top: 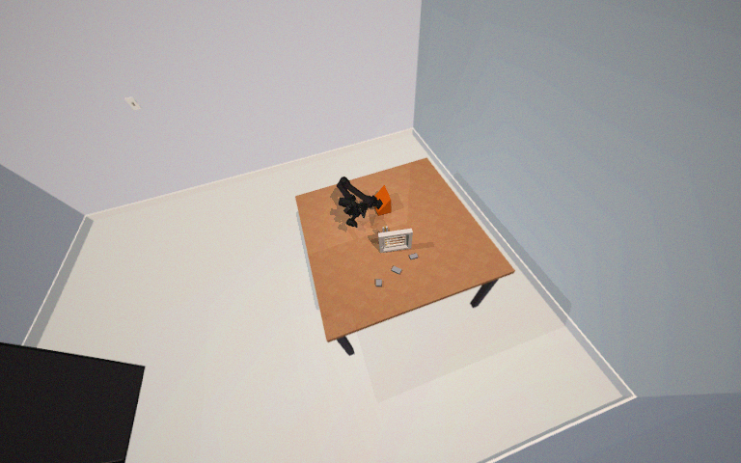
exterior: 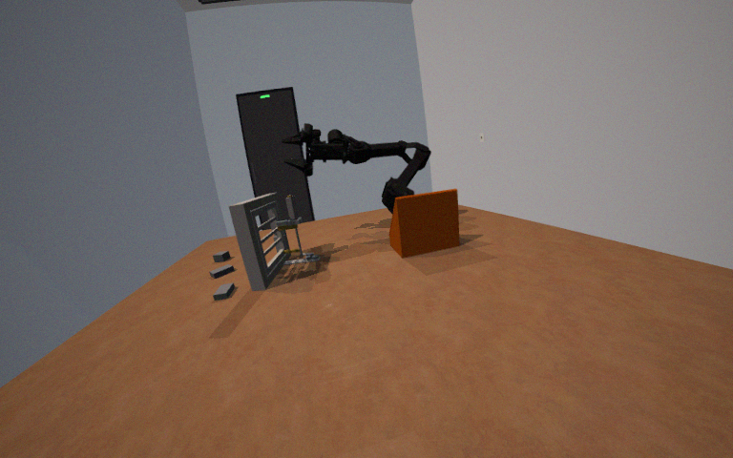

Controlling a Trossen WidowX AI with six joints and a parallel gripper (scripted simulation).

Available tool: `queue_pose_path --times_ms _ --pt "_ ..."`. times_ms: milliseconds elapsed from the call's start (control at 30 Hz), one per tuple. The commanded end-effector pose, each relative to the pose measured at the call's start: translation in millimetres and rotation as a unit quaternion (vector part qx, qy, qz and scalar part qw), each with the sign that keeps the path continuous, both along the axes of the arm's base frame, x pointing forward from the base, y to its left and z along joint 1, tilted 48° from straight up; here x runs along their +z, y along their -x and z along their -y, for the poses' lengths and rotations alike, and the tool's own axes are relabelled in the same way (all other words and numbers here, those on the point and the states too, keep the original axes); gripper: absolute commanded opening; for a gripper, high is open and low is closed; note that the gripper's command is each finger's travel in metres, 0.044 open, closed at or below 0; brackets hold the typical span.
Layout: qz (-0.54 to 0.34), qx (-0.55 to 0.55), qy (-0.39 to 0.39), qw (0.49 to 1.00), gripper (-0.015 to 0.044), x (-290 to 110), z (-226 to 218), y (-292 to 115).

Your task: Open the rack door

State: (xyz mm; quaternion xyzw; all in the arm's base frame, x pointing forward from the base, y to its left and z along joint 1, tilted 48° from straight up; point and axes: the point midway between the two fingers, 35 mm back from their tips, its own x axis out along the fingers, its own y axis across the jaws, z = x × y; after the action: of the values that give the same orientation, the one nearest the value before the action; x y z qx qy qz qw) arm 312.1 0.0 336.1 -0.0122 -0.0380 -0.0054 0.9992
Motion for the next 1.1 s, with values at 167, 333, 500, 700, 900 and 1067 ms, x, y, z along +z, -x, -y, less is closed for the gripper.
queue_pose_path --times_ms 167,333,500,700,900,1067 --pt "-0.067 -0.009 -0.028 0.997 0.0286 -21 -4 -16" --pt "-0.140 -0.025 -0.053 0.988 0.0286 -45 -8 -30" --pt "-0.211 -0.047 -0.073 0.974 0.0286 -69 -13 -39" --pt "-0.290 -0.080 -0.086 0.950 0.0286 -96 -19 -45" --pt "-0.361 -0.118 -0.086 0.921 0.0286 -121 -25 -46" --pt "-0.414 -0.154 -0.076 0.894 0.0286 -139 -29 -44"
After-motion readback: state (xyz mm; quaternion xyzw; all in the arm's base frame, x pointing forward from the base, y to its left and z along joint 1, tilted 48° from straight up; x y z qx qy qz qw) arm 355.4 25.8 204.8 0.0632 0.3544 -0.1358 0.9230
